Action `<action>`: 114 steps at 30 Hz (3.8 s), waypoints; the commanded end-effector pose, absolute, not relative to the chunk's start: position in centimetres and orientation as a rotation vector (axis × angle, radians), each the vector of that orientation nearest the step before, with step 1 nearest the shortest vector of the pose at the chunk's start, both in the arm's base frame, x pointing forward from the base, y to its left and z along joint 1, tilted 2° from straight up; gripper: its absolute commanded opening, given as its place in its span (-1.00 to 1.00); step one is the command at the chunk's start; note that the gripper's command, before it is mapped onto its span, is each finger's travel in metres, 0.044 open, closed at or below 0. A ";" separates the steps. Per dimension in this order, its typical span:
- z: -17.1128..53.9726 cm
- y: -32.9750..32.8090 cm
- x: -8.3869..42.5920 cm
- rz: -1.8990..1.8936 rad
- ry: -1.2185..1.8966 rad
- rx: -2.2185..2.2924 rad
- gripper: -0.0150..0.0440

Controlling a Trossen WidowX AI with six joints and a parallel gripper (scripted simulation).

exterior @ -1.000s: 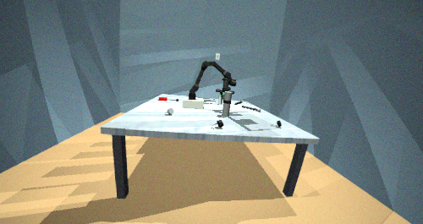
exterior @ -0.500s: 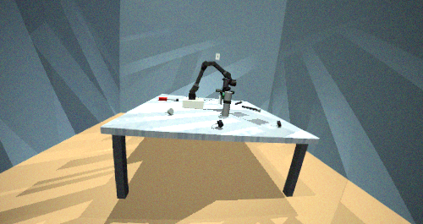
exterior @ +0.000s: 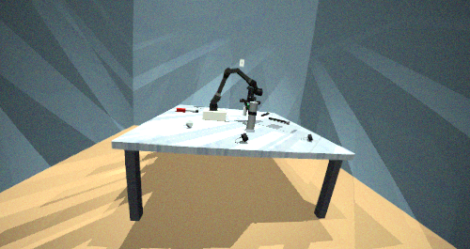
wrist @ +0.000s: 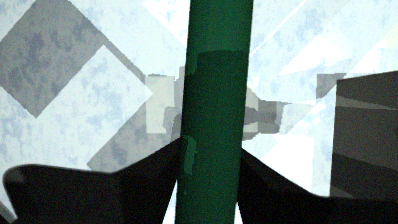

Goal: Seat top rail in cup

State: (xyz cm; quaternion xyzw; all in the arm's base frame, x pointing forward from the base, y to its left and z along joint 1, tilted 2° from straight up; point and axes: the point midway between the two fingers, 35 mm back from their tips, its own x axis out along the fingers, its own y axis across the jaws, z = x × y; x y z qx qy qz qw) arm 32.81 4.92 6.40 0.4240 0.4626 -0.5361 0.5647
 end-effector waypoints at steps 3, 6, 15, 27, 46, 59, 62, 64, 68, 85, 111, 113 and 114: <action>6.6 4.6 32.7 -1.268 1.079 0.992 -0.49; 6.6 4.6 32.7 -1.268 1.079 0.992 -0.49; 6.6 4.5 32.7 -1.269 1.077 0.991 -0.49; 6.7 4.3 32.7 -1.270 1.075 0.990 -0.49; 6.5 4.6 32.7 -1.266 1.086 0.997 -0.49; 6.5 3.8 32.8 -1.266 1.086 0.997 -0.49; 6.5 3.6 32.9 -1.266 1.085 0.996 -0.49; 6.6 3.5 32.9 -1.266 1.085 0.996 -0.49; 6.6 3.3 32.9 -1.266 1.085 0.996 -0.49; 6.6 2.2 33.0 -1.267 1.084 0.996 -0.49; 6.5 1.6 33.0 -1.264 1.095 0.999 -0.49; 6.5 1.6 33.0 -1.264 1.095 0.999 -0.49; 6.5 1.6 33.0 -1.264 1.095 0.999 -0.40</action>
